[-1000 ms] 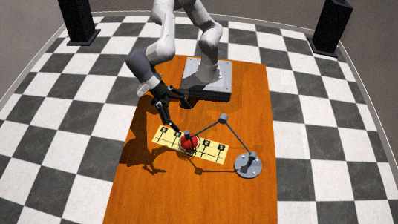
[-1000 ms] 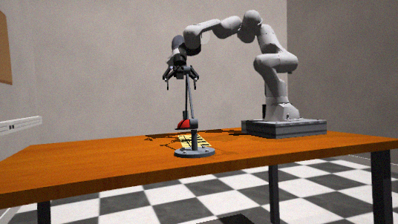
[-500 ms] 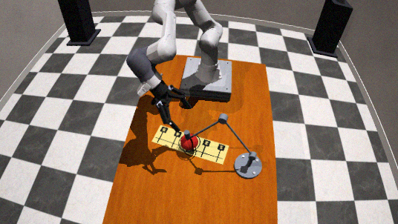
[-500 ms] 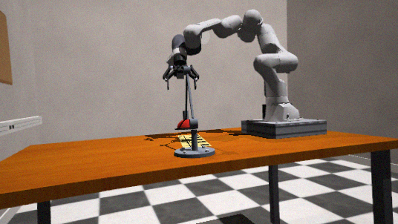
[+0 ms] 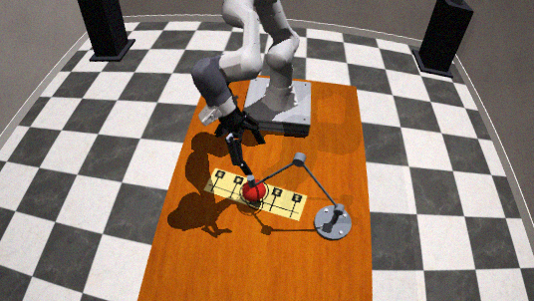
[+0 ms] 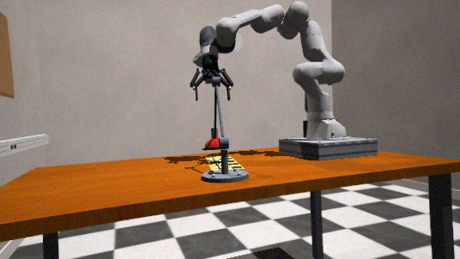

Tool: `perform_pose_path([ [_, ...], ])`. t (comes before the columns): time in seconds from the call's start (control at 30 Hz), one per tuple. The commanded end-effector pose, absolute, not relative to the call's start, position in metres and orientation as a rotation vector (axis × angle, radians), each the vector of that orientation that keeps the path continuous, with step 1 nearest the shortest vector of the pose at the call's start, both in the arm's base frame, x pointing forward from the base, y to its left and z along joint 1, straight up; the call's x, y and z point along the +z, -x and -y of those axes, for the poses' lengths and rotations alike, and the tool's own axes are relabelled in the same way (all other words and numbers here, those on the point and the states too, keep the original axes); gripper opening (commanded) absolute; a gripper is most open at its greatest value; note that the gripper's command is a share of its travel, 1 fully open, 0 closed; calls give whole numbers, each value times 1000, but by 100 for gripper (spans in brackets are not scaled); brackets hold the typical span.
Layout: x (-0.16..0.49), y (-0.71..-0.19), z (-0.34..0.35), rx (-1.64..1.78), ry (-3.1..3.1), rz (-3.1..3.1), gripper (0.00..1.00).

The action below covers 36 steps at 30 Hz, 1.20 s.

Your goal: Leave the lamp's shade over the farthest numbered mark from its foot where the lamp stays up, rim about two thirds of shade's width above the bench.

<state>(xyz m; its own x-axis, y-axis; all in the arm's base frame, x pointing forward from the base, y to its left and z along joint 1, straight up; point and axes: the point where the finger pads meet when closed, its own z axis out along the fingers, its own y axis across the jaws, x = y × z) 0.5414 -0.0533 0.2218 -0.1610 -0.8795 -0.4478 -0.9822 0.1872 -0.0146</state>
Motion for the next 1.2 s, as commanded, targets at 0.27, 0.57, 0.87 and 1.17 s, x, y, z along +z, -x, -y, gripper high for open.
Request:
perform_pose_path([
  [0.27,198,-543,43,402,1734,-2135,100],
  [0.57,182,-544,35,404,1741,-2128,100],
  [0.87,161,-542,24,415,1738,-2140,100],
  [1.17,146,-541,16,422,1738,-2146,100],
])
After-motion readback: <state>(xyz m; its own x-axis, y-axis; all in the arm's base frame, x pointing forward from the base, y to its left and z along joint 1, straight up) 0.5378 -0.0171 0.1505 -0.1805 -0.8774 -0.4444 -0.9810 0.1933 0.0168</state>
